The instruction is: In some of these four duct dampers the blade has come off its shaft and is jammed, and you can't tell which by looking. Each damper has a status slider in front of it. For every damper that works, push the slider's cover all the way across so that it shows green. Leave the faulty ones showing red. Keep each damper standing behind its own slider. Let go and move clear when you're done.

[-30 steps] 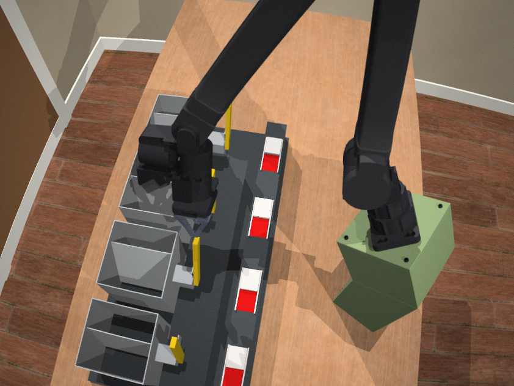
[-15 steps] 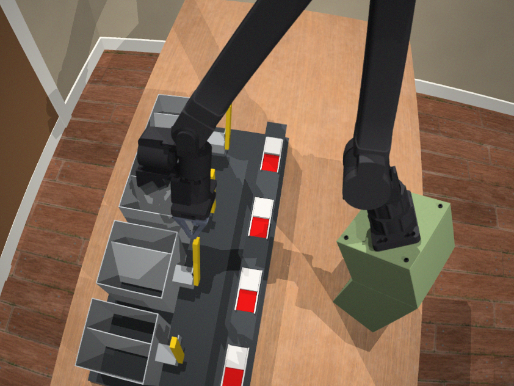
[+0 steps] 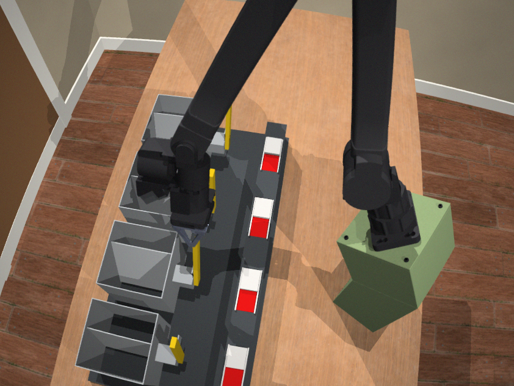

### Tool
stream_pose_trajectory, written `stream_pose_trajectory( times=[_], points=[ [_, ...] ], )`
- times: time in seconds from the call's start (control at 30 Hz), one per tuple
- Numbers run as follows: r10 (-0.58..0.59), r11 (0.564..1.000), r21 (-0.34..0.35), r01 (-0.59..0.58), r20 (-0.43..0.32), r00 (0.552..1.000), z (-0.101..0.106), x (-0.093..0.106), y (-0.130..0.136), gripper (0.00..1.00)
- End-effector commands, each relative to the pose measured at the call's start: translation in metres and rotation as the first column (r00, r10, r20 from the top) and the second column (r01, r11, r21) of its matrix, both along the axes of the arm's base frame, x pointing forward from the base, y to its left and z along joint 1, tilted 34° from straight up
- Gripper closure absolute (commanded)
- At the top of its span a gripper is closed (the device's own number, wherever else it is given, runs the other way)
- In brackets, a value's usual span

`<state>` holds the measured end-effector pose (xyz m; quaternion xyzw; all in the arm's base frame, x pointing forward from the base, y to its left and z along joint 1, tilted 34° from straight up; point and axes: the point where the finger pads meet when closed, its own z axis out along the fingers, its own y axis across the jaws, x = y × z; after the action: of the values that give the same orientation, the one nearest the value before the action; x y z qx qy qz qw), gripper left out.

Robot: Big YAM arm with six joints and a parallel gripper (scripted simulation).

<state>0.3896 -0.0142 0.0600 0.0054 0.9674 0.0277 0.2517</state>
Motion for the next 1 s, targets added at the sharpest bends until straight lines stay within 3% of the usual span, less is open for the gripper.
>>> stream_pose_trajectory(
  times=[0.0, 0.53, 0.97],
  points=[
    [0.0, 1.0, 0.003, 0.0, -0.014, 1.0, -0.017, 0.001, 0.004, 0.64],
    [0.001, 1.0, 0.002, -0.001, -0.015, 1.0, -0.038, 0.012, 0.005, 0.64],
    [-0.001, 1.0, 0.002, 0.001, -0.008, 1.0, -0.04, 0.018, 0.004, 0.64]
  ],
)
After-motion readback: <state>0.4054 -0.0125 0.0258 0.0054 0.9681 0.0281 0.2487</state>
